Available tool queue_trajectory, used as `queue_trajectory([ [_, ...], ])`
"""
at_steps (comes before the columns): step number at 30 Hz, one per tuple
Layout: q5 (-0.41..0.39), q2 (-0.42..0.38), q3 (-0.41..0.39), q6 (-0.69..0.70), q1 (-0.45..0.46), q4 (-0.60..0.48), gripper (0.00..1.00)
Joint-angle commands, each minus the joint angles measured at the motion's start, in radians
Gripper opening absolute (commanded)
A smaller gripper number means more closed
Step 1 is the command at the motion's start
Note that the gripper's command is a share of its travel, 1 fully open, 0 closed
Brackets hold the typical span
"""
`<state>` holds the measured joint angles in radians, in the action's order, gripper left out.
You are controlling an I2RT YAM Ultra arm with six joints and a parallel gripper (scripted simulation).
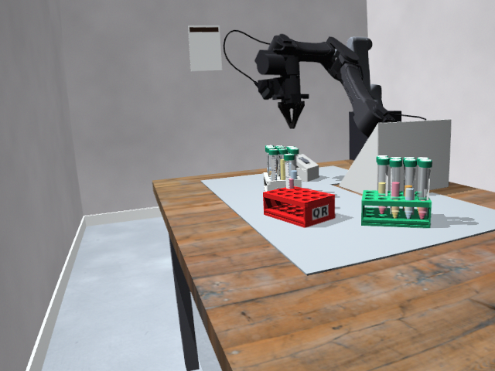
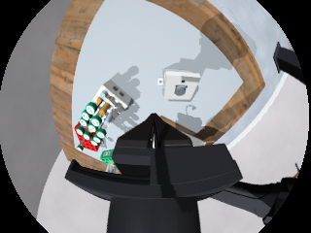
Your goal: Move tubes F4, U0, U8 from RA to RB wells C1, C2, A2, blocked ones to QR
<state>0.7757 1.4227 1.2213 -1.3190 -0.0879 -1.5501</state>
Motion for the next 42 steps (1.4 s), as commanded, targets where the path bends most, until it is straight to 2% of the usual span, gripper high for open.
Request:
queue_trajectory([
  [1, 0.022, -0.021, -0.004, 0.015, -0.016, -0.019, 0.00],
  [31, 0.022, -0.021, -0.004, 0.013, -0.016, -0.019, 0.00],
  [35, 0.026, -0.077, -0.037, 0.053, 0.027, -0.021, 0.00],
  [37, 0.029, -0.114, -0.017, 0.078, 0.041, -0.021, 0.00],
  [39, 0.029, -0.114, -0.017, 0.078, 0.041, -0.021, 0.00],
  [42, 0.029, -0.167, -0.054, 0.127, 0.065, -0.021, 0.00],
])
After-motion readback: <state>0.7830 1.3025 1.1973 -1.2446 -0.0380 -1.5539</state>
